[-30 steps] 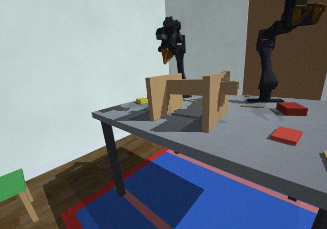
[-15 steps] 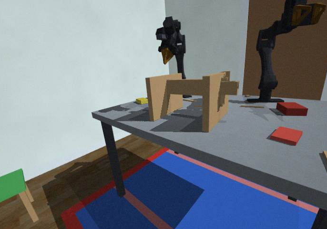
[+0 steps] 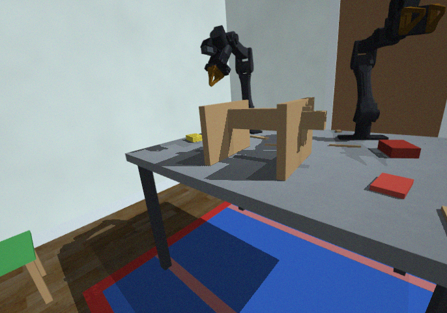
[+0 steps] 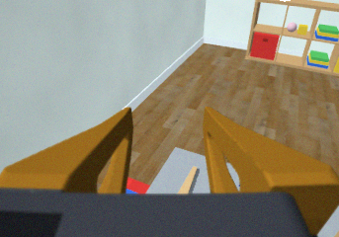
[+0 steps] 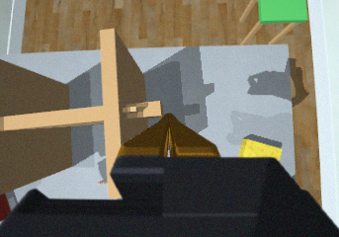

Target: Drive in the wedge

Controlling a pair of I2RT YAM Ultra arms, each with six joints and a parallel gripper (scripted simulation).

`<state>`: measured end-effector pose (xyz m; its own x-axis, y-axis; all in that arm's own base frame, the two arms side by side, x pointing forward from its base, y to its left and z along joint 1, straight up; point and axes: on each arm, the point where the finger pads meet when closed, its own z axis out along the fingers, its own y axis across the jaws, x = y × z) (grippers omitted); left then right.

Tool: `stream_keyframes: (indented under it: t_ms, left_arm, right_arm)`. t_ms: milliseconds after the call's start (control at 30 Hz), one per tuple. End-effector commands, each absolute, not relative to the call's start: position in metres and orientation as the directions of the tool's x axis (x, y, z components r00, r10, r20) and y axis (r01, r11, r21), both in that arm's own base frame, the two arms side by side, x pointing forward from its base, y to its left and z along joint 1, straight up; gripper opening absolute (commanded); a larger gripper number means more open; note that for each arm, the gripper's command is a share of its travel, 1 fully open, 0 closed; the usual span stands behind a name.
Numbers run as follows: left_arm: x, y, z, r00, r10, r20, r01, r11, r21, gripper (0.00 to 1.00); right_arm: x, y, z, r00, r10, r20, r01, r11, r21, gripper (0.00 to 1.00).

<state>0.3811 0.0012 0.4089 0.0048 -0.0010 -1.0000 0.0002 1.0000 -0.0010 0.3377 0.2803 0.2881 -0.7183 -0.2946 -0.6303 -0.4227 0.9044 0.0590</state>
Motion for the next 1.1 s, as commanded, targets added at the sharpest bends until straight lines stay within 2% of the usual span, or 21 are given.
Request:
stream_keyframes:
  t_ms: [0, 467, 1067]
  left_arm:
    - [0.380, -0.001, 0.430, 0.057, 0.003, -0.998, 0.004, 1.000, 0.003, 0.40]
    - [0.381, 0.001, 0.420, 0.028, 0.004, -1.000, -0.001, 1.000, 0.004, 0.40]
    - [0.379, 0.002, 0.417, 0.031, 0.004, -1.000, -0.004, 1.000, 0.004, 0.40]
  right_arm:
    - [0.352, 0.284, 0.323, -0.626, -0.226, -0.746, -0.448, 0.887, 0.108, 0.00]
    - [0.397, 0.196, 0.366, -0.443, -0.050, -0.895, -0.342, 0.933, 0.117, 0.00]
    - [0.405, 0.093, 0.408, -0.161, 0.034, -0.986, -0.201, 0.977, 0.067, 0.00]
